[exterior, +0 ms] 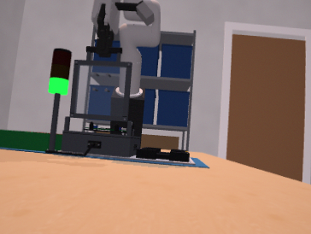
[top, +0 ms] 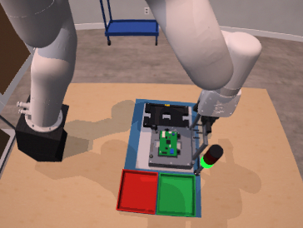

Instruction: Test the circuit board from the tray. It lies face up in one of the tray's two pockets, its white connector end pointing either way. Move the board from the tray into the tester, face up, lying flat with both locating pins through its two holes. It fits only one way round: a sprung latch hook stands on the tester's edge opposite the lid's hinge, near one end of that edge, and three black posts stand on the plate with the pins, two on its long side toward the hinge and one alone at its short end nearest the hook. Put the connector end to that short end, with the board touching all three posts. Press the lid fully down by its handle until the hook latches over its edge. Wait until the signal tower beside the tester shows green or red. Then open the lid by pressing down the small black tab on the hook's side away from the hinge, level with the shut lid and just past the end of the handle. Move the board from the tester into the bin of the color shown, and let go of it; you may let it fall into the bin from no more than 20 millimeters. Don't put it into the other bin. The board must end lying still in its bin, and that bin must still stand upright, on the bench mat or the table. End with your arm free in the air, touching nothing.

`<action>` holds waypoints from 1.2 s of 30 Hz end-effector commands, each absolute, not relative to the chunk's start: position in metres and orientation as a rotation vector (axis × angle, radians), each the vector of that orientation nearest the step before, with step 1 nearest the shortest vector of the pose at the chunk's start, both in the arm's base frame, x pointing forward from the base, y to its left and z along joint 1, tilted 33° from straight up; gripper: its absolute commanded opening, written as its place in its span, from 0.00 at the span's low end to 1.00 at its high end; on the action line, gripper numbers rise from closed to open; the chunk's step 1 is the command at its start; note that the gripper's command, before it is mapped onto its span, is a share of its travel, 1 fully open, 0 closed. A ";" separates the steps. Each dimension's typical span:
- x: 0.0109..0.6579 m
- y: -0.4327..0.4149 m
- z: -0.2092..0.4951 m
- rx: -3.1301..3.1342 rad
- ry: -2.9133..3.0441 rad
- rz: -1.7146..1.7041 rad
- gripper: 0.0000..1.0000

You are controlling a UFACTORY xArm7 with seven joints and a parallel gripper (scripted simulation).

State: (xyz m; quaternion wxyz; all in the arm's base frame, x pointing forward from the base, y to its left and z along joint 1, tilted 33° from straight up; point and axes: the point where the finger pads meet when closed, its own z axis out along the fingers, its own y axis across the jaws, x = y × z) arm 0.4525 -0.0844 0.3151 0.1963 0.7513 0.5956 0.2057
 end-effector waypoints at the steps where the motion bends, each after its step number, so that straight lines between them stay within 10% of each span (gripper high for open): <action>1: 0.459 -0.085 0.318 2.105 1.674 0.574 0.00; 36: 0.471 -0.088 0.325 2.103 1.670 0.578 0.00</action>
